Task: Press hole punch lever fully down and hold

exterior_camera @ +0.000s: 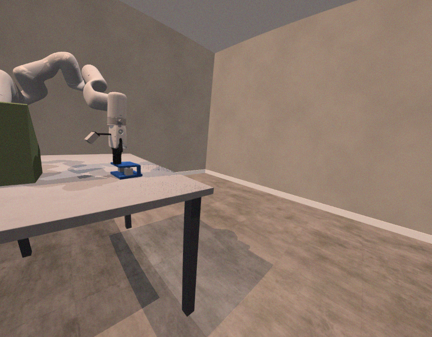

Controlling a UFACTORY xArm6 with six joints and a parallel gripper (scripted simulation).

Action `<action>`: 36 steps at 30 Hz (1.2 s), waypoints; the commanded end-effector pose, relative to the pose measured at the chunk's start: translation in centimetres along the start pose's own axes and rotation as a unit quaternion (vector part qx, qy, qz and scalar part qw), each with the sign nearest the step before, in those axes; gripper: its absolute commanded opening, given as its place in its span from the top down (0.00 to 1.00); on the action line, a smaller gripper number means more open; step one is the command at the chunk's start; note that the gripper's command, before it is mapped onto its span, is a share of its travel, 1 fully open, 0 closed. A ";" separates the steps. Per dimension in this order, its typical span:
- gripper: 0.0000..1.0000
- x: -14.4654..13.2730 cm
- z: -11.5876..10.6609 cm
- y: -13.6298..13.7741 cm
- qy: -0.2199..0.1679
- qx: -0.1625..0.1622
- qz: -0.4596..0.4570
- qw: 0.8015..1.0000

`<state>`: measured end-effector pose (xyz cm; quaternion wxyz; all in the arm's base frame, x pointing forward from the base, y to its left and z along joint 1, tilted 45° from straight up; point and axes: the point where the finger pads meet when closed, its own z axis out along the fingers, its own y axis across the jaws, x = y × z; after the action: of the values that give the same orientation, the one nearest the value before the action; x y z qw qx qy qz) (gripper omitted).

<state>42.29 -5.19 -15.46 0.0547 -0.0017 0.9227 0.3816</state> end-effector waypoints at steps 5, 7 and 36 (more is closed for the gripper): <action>1.00 -0.1 0.0 0.0 -0.001 0.001 0.000 1.000; 1.00 -0.1 0.2 0.0 -0.001 0.001 0.000 1.000; 1.00 -0.1 0.3 0.0 -0.001 0.001 0.000 1.000</action>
<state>42.45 -5.04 -15.67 0.0563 -0.0013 0.9229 0.3809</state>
